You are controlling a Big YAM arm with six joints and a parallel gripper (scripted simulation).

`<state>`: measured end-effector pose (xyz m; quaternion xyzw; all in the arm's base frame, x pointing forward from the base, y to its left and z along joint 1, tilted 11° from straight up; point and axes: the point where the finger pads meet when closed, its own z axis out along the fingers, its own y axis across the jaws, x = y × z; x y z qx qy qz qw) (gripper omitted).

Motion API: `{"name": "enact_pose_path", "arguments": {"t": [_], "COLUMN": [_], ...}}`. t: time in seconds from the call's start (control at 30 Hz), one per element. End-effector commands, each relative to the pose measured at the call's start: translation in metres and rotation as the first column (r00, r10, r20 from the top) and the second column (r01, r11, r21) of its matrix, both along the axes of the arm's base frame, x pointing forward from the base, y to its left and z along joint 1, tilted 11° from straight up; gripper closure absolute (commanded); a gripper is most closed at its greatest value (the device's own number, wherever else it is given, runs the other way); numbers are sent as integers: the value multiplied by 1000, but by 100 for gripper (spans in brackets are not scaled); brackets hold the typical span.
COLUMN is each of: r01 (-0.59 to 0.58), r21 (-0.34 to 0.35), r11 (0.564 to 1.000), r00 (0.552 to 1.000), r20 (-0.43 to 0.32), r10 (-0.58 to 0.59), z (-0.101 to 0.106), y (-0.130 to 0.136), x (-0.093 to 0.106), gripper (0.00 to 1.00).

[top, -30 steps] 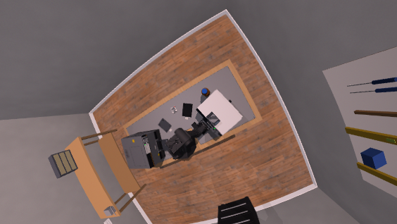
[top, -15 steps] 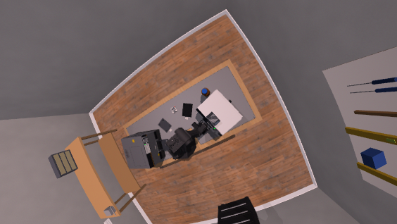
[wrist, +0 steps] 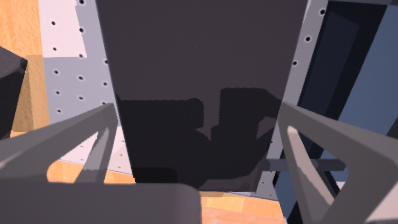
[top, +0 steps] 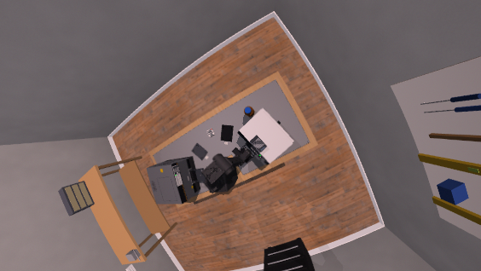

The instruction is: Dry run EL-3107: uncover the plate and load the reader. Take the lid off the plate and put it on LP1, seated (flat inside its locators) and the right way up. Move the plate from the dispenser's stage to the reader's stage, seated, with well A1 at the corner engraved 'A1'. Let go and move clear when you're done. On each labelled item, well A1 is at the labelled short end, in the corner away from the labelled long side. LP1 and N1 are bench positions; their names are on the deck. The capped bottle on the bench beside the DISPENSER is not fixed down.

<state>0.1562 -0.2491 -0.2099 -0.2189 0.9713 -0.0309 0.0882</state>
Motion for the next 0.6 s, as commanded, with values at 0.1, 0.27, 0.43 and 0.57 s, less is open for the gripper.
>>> {"name": "enact_pose_path", "arguments": {"t": [0.1,0.27,0.43,0.57], "r01": [2,2,2,2], "r21": [-20,-3,1,11], "r11": [1000,1000,1000,1000], "r00": [1000,1000,1000,1000], "r20": [11,2,0,-5], "r10": [-2,-2,-2,-1], "z": [6,6,6,3], "y": [-4,2,3,7], "x": [6,3,2,0], "gripper": [0,0,0,15]}}
